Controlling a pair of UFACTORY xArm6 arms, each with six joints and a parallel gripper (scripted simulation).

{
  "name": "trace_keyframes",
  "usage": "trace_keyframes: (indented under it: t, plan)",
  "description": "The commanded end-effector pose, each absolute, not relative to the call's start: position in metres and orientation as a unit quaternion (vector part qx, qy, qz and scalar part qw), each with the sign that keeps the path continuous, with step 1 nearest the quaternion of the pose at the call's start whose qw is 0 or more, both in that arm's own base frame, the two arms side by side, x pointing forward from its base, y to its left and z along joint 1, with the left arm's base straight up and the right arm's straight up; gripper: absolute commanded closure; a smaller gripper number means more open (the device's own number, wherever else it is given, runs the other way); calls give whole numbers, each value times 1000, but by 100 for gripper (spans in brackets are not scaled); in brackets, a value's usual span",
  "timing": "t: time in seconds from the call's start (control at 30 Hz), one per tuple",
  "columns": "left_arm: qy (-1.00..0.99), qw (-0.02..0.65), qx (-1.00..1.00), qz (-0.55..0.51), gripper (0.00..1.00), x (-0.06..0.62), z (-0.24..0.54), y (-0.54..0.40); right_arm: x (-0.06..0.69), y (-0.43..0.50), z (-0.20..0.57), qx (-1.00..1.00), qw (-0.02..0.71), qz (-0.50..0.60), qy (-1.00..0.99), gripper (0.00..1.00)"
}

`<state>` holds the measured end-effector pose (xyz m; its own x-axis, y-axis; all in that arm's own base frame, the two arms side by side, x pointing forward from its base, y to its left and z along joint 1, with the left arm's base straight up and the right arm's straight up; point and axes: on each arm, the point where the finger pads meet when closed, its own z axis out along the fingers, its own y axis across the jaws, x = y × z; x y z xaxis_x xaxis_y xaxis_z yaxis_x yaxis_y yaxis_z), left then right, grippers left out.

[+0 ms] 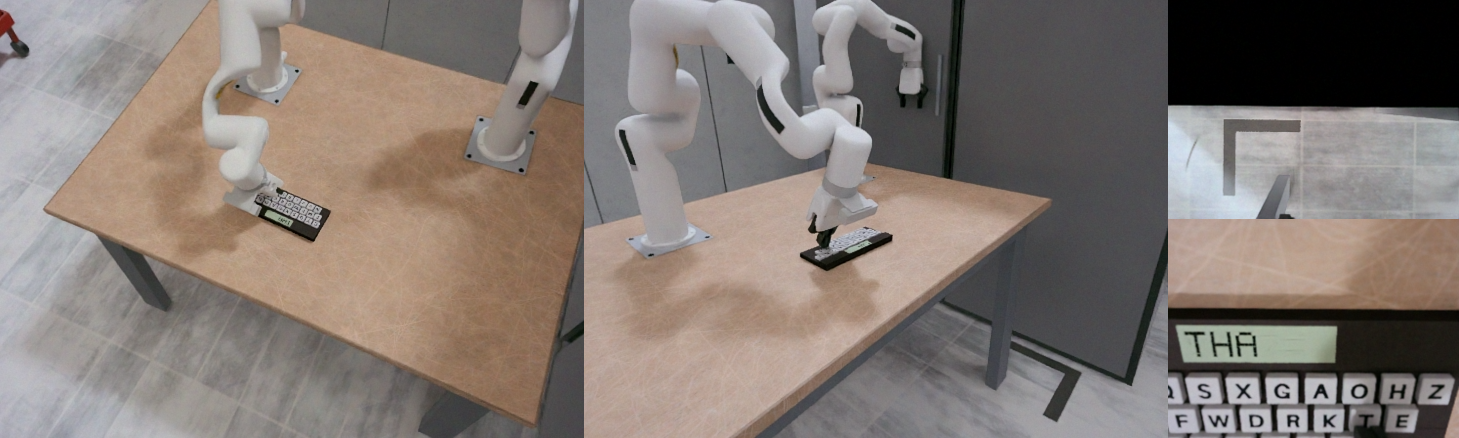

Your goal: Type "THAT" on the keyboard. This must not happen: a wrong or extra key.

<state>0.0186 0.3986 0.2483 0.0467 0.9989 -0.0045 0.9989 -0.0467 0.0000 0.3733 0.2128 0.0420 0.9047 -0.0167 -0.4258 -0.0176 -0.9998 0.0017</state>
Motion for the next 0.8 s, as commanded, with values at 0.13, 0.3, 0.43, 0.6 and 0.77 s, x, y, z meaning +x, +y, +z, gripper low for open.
trace_keyframes:
  t: [0.13,0.3,0.43,0.6,0.77]
  plan:
    - [690,0,723,0,0,19,250,400,374,213,42,-976,2,216,9,100]
    - [690,0,723,0,0,19,250,400,374,213,42,-976,2,216,9,100]
    - [690,0,723,0,0,19,250,400,374,213,41,-976,2,216,9,100]
    - [690,0,723,0,0,19,250,400,374,213,41,-976,2,216,9,100]
    - [690,0,723,0,0,19,250,400,374,213,40,-976,2,216,9,100]
